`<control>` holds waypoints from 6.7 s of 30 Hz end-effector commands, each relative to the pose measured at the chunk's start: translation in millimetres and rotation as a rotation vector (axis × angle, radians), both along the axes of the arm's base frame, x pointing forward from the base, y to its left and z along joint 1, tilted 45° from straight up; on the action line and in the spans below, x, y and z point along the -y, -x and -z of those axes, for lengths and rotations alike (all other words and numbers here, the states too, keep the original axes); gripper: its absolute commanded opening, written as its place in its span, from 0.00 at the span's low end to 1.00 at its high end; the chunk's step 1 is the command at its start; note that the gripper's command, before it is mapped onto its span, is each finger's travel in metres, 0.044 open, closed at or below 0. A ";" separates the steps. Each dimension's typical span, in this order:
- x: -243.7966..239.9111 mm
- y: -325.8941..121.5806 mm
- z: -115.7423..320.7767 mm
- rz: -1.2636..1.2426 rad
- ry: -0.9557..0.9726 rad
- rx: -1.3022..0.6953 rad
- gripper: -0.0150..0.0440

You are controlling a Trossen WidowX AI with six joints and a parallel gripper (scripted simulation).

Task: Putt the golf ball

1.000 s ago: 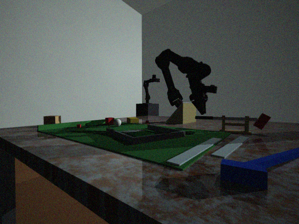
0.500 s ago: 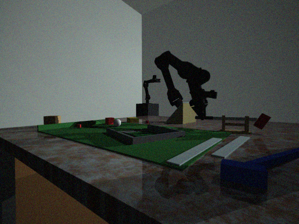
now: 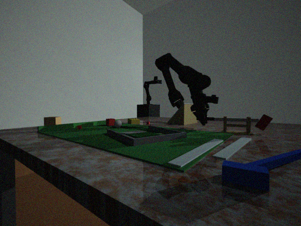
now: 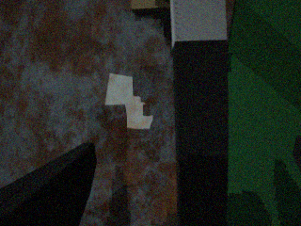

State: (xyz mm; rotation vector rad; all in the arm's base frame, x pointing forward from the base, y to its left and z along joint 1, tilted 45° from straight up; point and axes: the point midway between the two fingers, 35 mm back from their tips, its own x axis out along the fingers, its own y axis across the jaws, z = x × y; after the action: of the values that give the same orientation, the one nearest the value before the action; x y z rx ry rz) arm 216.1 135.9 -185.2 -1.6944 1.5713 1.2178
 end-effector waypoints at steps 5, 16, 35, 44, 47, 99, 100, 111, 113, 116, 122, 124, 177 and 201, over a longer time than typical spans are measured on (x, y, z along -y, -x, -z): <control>6.2 2.7 3.1 -0.004 0.010 -0.006 1.00; 3.2 1.1 2.3 0.001 0.003 -0.003 0.51; -26.7 -2.7 -23.8 0.001 0.000 -0.004 0.25; -67.9 0.5 -68.9 0.002 0.000 -0.006 0.25; -67.9 0.5 -68.9 0.002 0.000 -0.006 0.25; 150.4 -34.0 -311.4 1.347 0.200 1.030 0.25; 154.9 -31.5 -315.5 1.373 0.205 1.053 0.25; 199.6 3.0 -356.1 1.642 0.257 1.311 0.25; 202.1 5.5 -358.4 1.658 0.260 1.327 0.25; 202.1 5.5 -358.4 1.658 0.260 1.327 0.25; 208.7 5.1 -351.5 1.658 0.259 1.326 0.25; 214.1 5.0 -346.2 1.659 0.258 1.326 0.25; 266.5 12.3 -324.7 1.656 0.260 1.332 0.25; 175.2 -22.6 -238.4 1.660 0.256 1.327 0.25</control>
State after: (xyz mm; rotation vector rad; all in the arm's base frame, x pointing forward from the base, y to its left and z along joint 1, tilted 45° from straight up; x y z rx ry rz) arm 237.4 -45.8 53.3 -0.4024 1.3731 -0.8140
